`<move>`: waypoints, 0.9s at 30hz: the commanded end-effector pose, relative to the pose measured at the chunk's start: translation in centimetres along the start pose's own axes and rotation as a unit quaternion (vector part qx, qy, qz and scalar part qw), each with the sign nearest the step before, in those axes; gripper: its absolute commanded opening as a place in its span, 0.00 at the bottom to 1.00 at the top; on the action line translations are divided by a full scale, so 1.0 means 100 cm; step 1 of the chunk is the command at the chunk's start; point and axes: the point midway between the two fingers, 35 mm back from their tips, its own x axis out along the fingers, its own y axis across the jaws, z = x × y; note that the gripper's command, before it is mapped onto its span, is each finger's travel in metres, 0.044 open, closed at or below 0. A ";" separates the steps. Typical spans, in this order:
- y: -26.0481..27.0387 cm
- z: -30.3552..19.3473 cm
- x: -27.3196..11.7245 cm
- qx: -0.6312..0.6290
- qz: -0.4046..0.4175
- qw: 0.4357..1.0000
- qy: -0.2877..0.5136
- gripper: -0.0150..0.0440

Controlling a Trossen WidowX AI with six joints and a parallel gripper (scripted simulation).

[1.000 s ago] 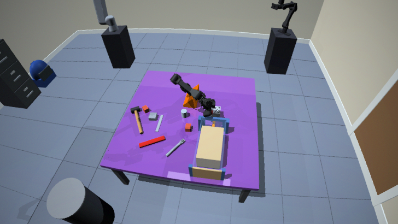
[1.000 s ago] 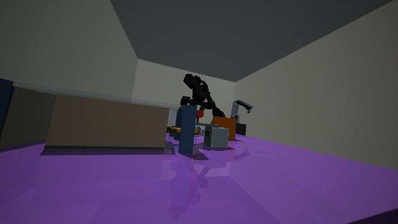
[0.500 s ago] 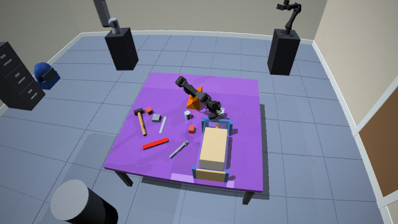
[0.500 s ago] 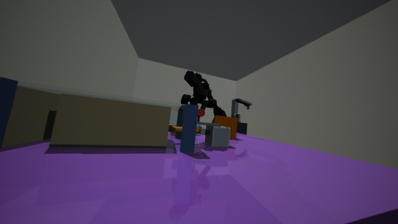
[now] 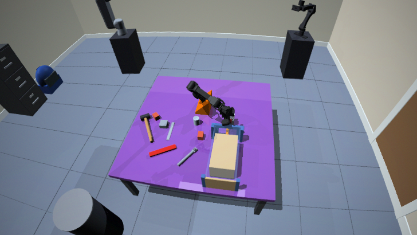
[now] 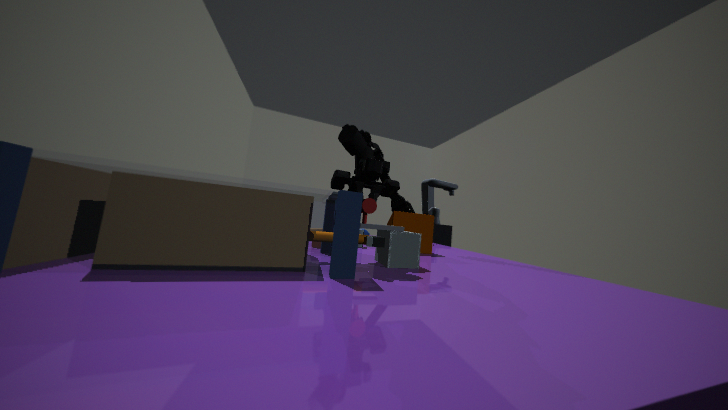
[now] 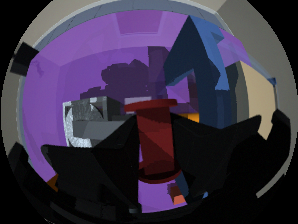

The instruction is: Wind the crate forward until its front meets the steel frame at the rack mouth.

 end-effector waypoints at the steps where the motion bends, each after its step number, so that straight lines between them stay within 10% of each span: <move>1: 0.001 0.017 0.008 0.000 -0.001 1.000 -0.013 0.25; 27: 0.012 0.047 0.020 -0.001 -0.001 1.000 -0.014 0.25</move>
